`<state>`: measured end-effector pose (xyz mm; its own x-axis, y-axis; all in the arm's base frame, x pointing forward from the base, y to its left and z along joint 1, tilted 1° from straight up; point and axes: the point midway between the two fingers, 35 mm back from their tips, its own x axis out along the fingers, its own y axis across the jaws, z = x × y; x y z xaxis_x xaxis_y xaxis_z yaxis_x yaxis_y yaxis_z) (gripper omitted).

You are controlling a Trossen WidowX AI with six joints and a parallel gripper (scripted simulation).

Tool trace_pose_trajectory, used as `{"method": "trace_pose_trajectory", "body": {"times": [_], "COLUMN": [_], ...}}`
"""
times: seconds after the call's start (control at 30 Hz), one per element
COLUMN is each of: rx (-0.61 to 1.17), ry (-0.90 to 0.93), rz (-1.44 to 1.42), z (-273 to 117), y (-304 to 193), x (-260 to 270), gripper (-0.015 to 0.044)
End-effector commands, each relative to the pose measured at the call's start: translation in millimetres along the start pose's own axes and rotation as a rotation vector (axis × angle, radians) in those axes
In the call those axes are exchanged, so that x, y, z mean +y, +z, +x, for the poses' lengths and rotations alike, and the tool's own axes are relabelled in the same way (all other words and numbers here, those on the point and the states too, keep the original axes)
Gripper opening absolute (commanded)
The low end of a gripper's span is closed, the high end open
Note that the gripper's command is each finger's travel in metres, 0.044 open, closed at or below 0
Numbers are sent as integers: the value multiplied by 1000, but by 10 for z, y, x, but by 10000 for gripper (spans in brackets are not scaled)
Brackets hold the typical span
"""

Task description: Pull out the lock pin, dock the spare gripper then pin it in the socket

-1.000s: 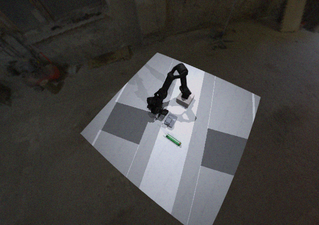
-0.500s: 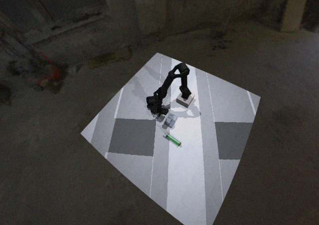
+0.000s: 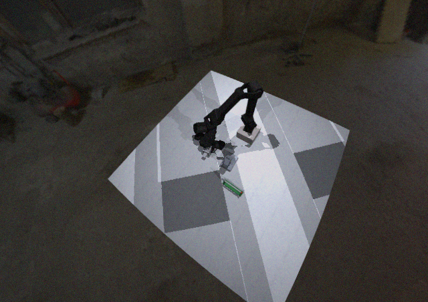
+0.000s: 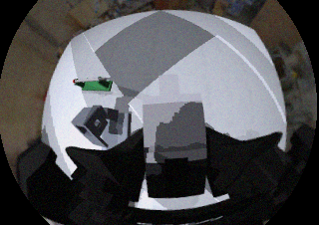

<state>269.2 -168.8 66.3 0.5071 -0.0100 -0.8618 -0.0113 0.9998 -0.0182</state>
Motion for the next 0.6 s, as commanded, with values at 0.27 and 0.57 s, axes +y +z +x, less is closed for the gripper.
{"method": "trace_pose_trajectory", "body": {"times": [0.27,0.57], "rx": [-8,-5], "ry": [-6,-3], "rz": [-4,1], "z": [-261,-261], "y": [119,125], "x": [24,43], "gripper": [0,0]}}
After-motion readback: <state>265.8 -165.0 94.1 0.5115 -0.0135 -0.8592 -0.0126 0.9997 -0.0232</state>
